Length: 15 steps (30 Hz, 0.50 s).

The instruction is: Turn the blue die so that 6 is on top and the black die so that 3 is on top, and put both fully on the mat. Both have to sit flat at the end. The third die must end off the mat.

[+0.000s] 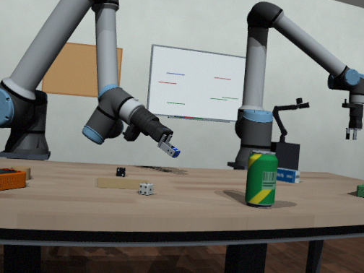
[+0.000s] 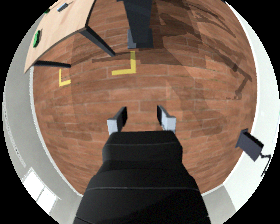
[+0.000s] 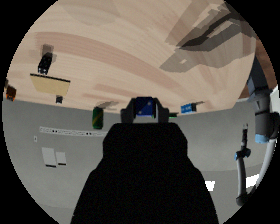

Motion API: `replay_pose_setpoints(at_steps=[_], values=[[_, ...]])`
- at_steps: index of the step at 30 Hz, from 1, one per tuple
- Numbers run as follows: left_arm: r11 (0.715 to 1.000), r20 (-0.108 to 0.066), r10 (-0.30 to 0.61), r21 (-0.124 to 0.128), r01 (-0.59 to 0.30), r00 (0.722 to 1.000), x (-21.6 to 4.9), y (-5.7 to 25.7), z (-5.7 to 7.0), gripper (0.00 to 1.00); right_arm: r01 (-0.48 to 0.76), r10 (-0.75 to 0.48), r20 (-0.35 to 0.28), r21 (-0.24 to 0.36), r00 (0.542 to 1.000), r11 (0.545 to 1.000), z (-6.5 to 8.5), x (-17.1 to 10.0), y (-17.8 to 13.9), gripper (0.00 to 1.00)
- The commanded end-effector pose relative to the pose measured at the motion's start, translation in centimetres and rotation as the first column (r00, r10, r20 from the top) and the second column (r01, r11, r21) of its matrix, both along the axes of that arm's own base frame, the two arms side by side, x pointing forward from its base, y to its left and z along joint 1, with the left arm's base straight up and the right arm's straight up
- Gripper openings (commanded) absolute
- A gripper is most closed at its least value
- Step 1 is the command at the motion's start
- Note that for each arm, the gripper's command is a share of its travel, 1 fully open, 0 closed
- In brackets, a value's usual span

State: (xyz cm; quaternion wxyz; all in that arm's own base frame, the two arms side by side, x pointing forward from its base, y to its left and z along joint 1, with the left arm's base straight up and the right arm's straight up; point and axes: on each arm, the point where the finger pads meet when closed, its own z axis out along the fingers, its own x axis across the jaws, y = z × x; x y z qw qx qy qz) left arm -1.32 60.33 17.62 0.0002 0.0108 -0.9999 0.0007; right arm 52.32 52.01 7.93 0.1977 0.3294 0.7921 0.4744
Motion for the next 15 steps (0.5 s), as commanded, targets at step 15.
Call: replay_pose_setpoints(at_steps=[15], values=[[1.0, 0.0, 0.0, 0.002, 0.0, 1.0, 0.0, 0.1, 0.1, 1.0, 0.0, 0.0, 0.001, 0.002, 1.0, 1.0, -4.5, 0.0, 0.1, 0.49]])
